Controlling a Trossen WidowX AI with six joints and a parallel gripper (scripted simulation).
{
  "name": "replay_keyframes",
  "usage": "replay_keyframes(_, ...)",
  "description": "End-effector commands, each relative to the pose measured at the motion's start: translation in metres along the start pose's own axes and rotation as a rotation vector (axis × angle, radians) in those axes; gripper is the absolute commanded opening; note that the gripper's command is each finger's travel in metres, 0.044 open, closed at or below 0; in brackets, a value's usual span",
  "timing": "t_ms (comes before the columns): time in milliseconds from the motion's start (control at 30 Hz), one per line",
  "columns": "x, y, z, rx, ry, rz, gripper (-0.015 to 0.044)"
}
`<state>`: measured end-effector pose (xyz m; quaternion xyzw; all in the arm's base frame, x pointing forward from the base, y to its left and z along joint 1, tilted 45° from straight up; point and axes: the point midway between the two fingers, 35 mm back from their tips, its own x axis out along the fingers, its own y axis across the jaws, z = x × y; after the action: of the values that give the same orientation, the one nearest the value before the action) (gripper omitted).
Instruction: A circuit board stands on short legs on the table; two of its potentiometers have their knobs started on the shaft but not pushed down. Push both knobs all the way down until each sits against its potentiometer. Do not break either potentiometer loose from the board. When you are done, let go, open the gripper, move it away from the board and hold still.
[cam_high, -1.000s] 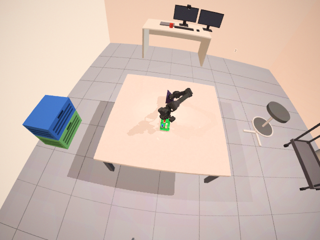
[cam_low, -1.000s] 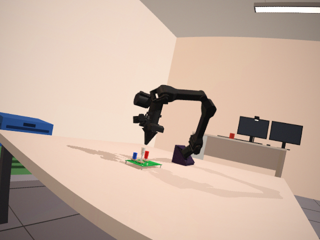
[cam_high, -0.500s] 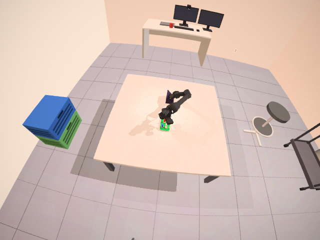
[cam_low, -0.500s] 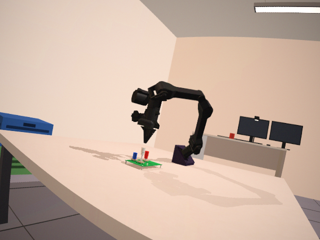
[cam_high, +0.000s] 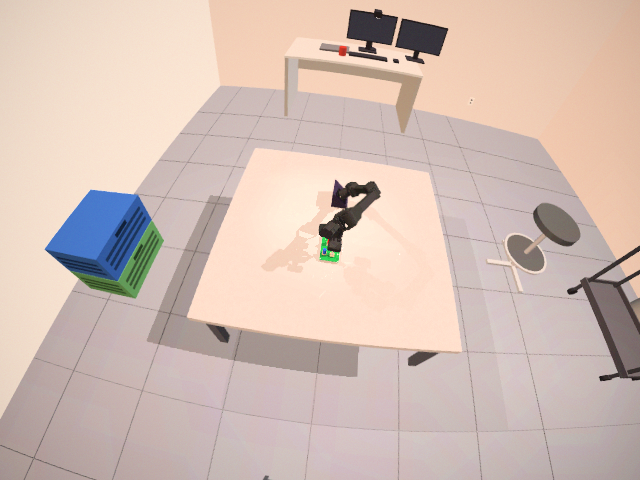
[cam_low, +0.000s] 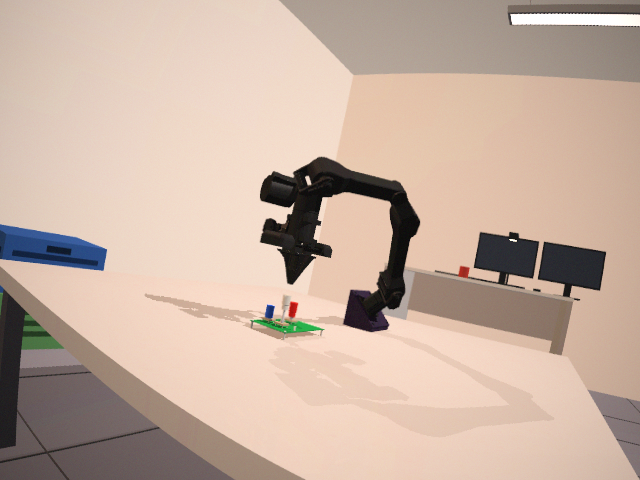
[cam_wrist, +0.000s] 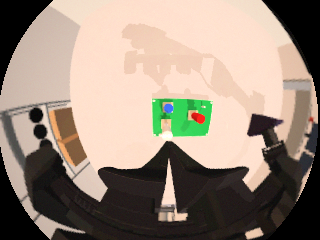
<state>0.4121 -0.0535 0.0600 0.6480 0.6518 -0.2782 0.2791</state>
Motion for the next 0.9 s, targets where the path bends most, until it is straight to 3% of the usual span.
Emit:
replay_keyframes(0,0.001,0.001,0.000,0.046,0.008,-0.004,0.0000)
replay_keyframes(867,0.018,0.001,0.000,0.046,0.009,-0.004,0.0000)
